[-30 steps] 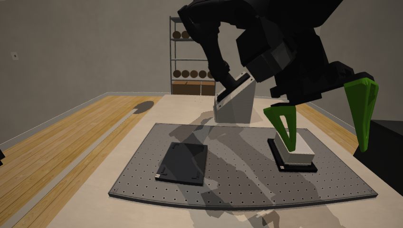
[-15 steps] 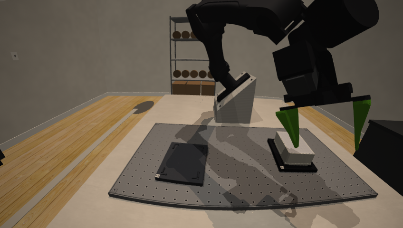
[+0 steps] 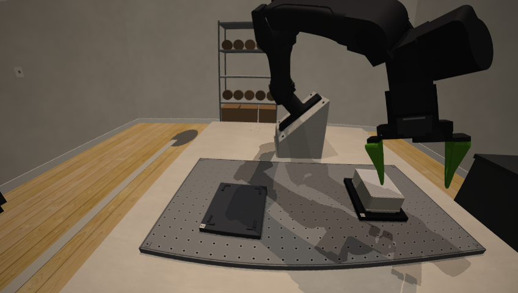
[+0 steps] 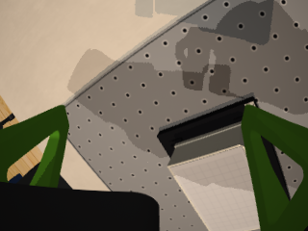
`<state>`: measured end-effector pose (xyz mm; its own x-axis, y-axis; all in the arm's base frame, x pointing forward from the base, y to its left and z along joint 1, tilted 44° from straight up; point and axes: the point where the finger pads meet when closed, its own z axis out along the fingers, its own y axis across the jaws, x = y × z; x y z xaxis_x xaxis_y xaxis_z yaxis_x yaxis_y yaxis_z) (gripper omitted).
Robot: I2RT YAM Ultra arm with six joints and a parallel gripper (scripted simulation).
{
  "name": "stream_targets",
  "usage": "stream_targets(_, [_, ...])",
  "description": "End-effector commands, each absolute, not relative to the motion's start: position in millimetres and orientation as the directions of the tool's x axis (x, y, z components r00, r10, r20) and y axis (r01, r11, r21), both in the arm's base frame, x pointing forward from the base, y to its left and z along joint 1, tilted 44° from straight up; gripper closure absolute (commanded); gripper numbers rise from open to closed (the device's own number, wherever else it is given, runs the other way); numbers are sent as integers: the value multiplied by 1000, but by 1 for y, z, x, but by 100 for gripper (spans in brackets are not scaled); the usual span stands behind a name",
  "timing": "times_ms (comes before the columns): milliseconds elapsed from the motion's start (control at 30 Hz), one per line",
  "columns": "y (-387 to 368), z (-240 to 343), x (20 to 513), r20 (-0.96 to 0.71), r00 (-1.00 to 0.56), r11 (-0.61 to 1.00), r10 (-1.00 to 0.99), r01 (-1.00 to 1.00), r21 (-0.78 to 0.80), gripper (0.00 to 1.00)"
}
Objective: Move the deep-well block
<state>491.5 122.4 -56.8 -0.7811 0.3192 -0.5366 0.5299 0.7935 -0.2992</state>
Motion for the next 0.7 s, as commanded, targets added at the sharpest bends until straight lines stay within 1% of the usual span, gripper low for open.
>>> stream_targets(0, [135,-56,467,-481,-841,813,247,450,-370,0])
stream_targets(133, [135,-60,460,-486,-838,812,248,453,-367,0])
stream_targets(167, [139,-69,462,-469,-852,814,232,434,-387,0])
stream_targets(333, [138,-82,440,-368,-917,803,155,334,-494,0])
stream_targets(367, [133,-83,428,-354,-923,798,152,325,-506,0])
stream_targets(467, [134,-84,421,-364,-918,801,159,335,-495,0])
stream_targets(500, [129,-100,410,-313,-941,787,132,292,-543,0])
stream_targets(533, [136,-95,418,-321,-939,794,124,288,-536,0])
stream_targets(633, [134,-100,404,-248,-966,775,78,215,-594,0])
stream_targets(667, [134,-100,404,-248,-966,775,78,215,-594,0])
